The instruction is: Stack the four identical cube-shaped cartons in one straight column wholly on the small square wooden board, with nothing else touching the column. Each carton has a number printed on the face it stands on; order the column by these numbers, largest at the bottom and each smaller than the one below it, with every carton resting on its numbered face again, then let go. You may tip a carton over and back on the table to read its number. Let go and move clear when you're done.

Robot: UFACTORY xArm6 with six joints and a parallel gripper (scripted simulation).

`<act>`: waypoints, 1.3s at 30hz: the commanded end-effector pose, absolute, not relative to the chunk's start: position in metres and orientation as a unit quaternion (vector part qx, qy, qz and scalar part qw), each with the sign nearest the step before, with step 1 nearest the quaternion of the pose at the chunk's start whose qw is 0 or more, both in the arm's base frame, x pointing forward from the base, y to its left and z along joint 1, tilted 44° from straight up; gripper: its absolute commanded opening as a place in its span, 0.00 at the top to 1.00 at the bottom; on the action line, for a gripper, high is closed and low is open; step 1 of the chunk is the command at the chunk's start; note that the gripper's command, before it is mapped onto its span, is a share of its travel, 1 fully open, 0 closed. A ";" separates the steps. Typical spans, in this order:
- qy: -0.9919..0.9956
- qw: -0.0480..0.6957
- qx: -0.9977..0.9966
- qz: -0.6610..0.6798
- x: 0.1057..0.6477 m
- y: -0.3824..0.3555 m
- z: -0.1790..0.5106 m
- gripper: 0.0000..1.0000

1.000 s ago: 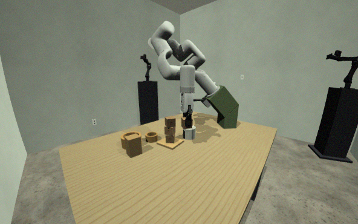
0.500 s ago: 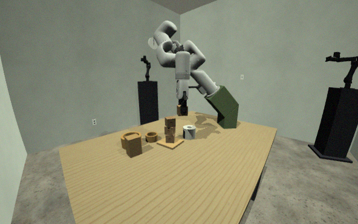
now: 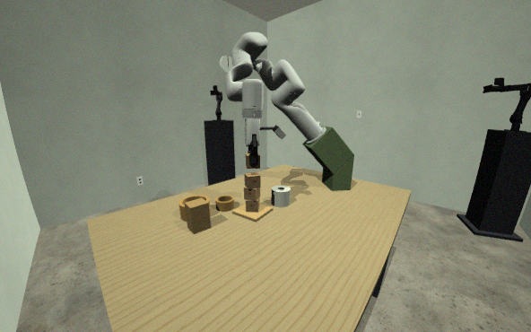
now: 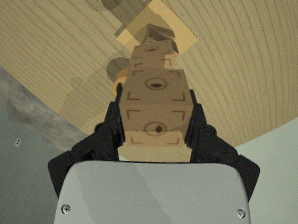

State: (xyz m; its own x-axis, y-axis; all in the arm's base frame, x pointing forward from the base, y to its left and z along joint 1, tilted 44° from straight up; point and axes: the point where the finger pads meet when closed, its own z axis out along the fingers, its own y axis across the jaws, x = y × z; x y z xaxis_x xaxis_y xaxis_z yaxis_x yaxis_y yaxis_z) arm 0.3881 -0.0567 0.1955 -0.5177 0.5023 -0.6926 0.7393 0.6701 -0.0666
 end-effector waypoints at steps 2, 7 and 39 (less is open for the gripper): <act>0.855 0.328 0.362 -0.173 0.396 -0.066 0.188 1.00; 0.855 0.328 0.362 -0.173 0.399 -0.070 0.182 1.00; 0.856 0.327 0.362 -0.173 0.401 -0.073 0.178 0.00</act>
